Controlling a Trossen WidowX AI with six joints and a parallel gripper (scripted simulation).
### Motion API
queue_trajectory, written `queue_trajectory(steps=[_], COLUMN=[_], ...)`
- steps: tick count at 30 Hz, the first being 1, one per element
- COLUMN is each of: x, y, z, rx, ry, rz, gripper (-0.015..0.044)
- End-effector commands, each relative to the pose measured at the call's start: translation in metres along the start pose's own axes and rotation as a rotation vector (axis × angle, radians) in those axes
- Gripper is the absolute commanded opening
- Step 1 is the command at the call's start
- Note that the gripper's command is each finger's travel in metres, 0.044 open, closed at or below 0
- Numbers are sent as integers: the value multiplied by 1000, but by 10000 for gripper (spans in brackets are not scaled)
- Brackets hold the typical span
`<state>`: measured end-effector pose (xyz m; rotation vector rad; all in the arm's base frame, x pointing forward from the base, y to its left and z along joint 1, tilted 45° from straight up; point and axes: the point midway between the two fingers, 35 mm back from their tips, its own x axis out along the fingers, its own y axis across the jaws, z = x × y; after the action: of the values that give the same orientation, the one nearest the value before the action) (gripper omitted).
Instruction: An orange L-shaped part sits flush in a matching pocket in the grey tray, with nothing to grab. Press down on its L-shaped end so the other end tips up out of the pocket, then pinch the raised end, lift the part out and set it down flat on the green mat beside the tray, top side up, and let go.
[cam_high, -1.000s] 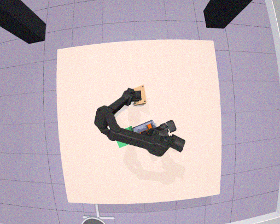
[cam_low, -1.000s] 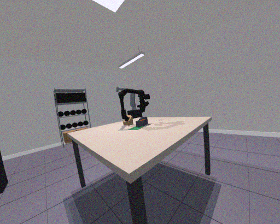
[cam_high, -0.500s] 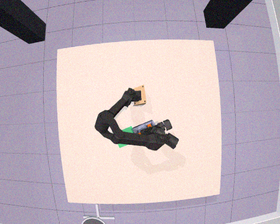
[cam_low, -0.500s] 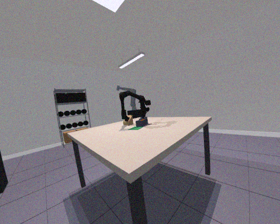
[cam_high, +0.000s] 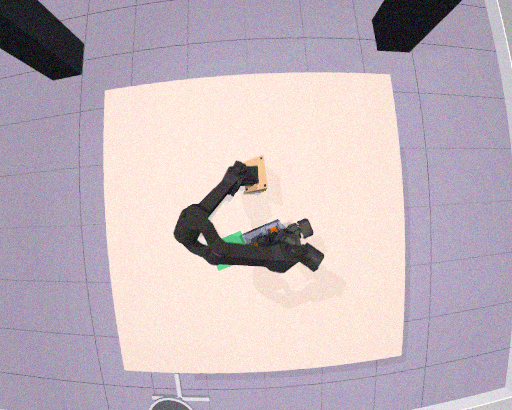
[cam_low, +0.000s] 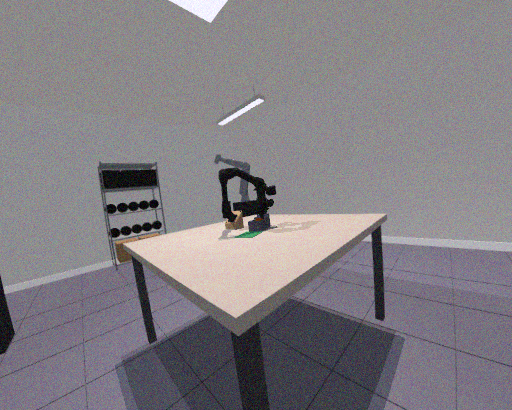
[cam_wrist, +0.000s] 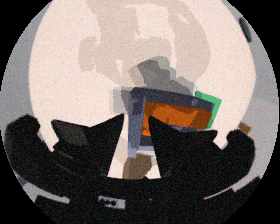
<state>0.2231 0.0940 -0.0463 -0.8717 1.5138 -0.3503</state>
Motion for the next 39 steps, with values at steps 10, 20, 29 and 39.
queue_trajectory(steps=[10, 20, 29, 39], x=[21, 21, 16, 6], y=[-1, -1, 1, 10], z=[-1, -1, 0, -1], rx=[-7, -7, -3, -6], ry=[0, 0, -8, -1], rz=[-9, -9, 2, -6], gripper=[180, 180, 180, 180])
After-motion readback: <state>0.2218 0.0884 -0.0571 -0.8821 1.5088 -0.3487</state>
